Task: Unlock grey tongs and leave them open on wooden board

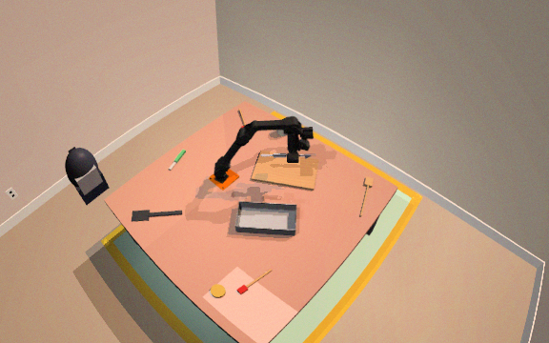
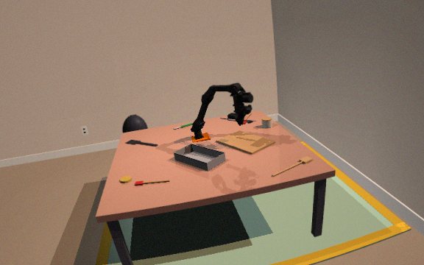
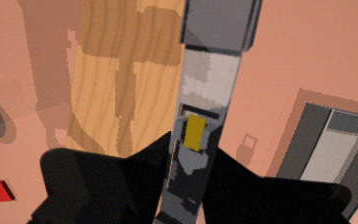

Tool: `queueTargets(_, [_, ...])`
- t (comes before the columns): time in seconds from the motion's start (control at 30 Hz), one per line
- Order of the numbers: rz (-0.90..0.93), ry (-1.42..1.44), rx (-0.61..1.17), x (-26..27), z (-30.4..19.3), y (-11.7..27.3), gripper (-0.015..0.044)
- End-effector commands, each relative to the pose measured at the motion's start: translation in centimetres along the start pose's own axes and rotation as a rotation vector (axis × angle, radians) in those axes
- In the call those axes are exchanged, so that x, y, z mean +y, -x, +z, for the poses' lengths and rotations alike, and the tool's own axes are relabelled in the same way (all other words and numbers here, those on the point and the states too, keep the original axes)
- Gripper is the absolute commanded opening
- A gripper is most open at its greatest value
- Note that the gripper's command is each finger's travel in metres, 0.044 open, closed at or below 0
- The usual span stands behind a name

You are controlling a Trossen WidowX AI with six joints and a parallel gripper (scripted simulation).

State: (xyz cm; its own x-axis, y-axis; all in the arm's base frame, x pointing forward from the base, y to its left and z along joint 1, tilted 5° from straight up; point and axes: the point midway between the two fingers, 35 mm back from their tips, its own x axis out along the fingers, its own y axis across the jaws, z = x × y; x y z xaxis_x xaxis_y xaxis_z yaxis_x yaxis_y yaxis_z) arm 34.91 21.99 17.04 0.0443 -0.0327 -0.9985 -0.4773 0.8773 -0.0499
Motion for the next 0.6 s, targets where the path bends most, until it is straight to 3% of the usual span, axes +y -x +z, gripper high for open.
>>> queueTargets(0.0, [0.012, 0.13, -0.004, 2.8, -0.1, 0.1, -0.015])
queueTargets(0.23, [0.022, 0.361, -0.003, 7.5, -0.7, 0.0, -0.015])
queueTargets(0.57, [0.028, 0.365, -0.027, 7.6, -0.6, 0.0, -0.015])
